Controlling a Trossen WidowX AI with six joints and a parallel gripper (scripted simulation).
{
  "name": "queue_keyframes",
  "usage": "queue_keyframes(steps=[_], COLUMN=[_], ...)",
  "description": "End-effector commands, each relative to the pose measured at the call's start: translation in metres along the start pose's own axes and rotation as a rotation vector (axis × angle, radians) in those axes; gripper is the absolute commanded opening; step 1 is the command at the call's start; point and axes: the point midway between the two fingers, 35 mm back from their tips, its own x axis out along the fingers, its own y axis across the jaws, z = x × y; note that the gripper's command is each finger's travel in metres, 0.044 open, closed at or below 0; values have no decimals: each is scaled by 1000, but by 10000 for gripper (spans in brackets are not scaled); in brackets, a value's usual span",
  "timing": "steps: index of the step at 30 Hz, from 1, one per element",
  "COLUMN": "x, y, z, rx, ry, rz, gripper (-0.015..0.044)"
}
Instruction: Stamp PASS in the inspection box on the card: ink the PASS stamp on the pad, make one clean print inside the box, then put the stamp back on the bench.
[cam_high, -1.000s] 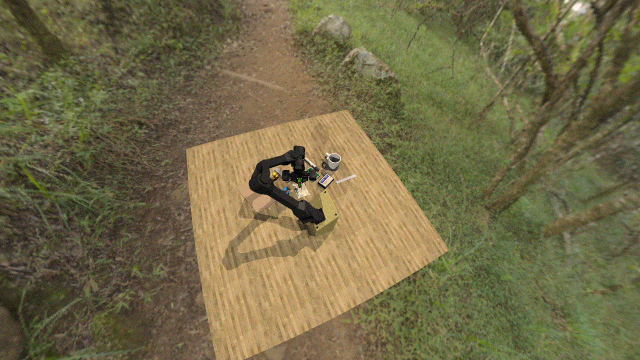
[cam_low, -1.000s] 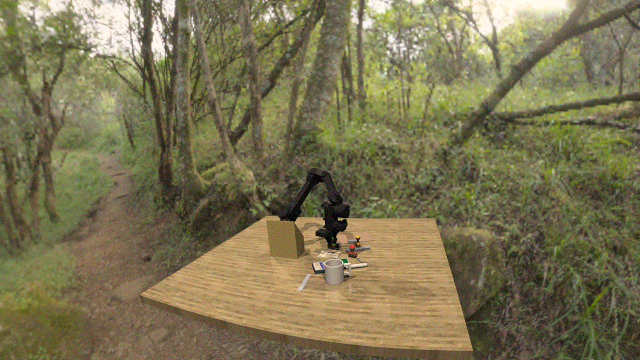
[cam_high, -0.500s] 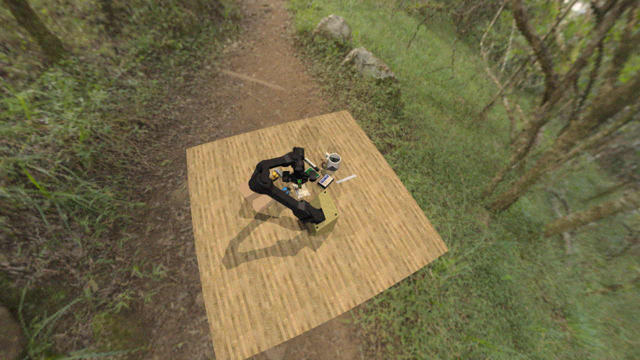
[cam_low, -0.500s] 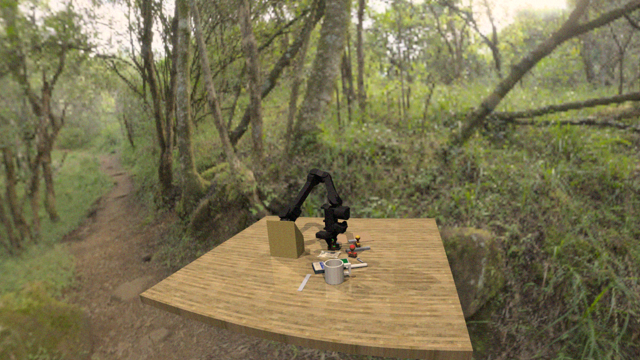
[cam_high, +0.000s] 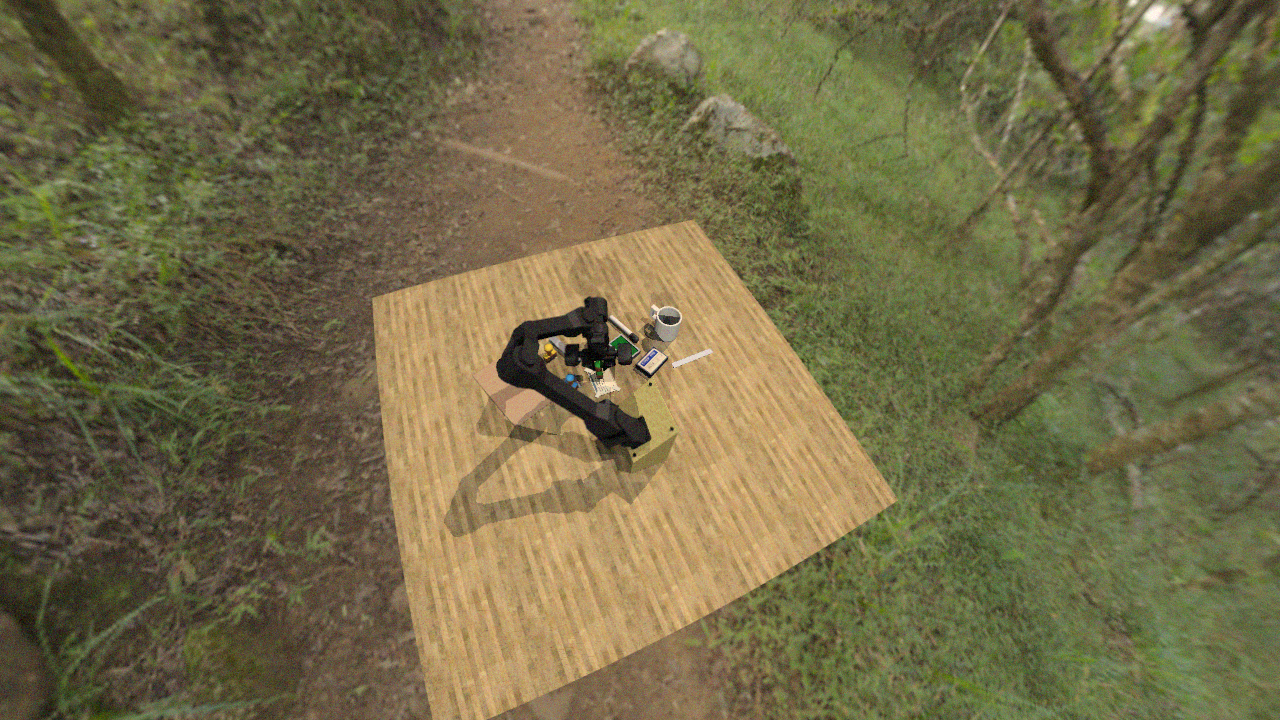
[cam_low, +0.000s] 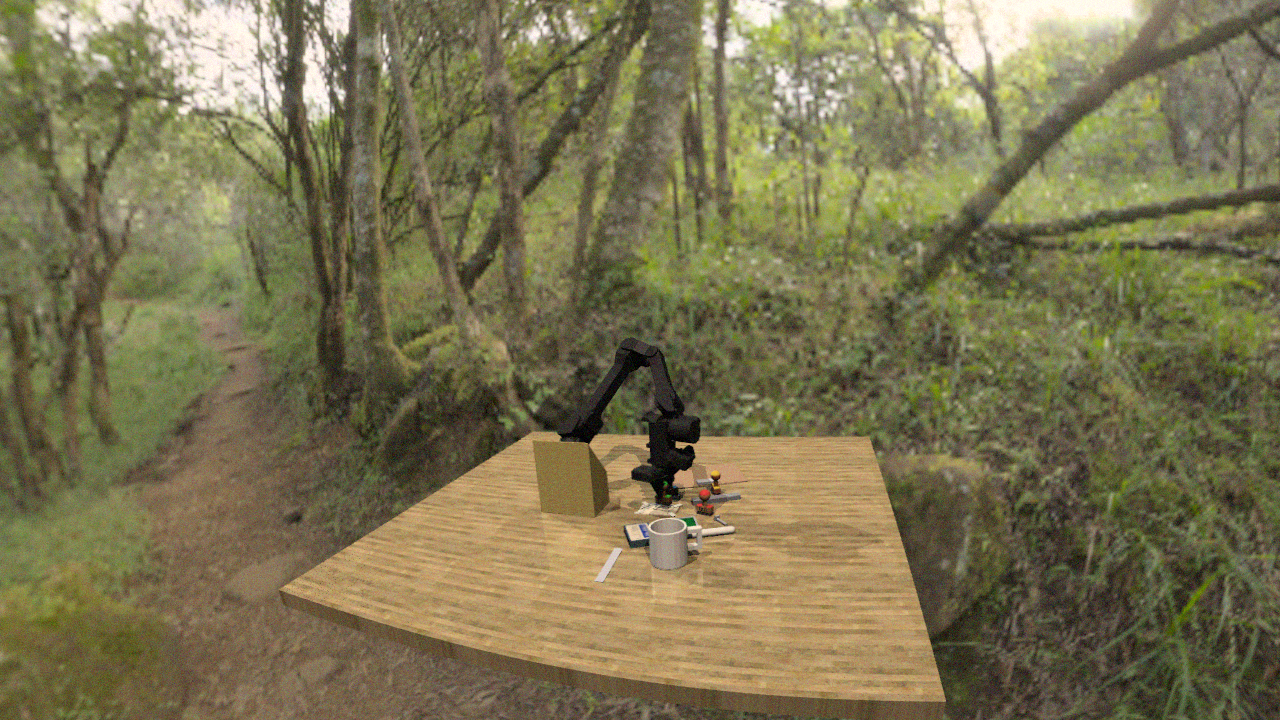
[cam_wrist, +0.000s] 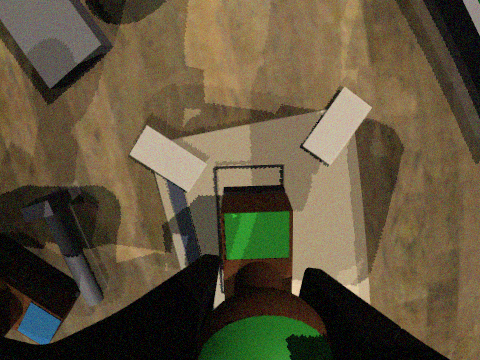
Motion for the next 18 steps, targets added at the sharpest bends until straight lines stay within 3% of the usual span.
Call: queue_keyframes(steps=[1, 18], x=[3, 13], y=[0, 1], z=[-1, -3], rx=[7, 4], ry=[1, 1], rz=[3, 5], gripper=[0, 0])
